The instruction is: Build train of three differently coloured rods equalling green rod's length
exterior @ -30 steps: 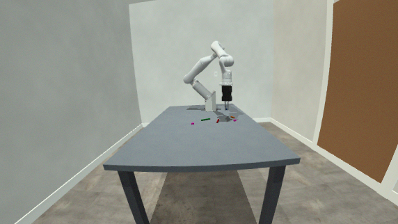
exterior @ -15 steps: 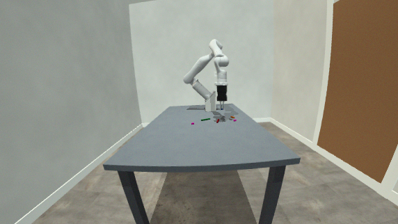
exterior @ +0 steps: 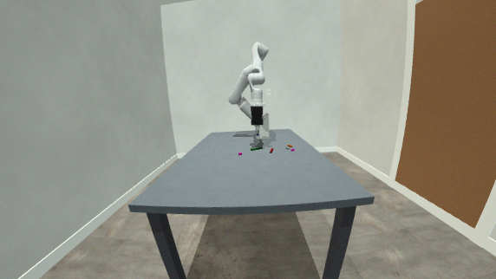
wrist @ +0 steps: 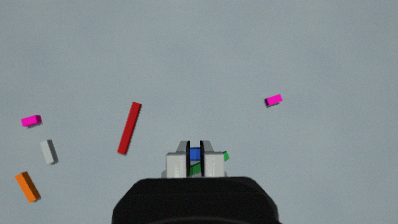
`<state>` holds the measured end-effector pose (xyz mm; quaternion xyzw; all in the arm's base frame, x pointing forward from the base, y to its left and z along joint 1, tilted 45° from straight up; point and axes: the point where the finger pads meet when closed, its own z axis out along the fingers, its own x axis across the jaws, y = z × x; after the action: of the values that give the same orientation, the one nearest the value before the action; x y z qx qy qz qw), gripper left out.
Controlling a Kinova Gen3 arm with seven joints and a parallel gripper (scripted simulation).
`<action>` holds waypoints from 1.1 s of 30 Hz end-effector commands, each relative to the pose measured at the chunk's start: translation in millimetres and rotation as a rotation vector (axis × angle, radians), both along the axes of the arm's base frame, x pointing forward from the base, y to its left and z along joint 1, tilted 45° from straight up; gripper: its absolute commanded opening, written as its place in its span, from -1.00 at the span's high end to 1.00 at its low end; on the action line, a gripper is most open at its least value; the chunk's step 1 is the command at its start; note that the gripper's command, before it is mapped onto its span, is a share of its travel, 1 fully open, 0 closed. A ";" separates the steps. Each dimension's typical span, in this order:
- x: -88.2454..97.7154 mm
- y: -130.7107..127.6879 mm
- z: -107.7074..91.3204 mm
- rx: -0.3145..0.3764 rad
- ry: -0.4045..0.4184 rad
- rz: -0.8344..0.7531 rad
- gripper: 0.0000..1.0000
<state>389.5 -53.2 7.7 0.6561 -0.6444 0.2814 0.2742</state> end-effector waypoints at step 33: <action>-67.1 -34.6 32.5 0.026 0.117 0.067 0.52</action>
<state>322.5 -87.2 40.7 0.6963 -0.6081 0.2437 0.2932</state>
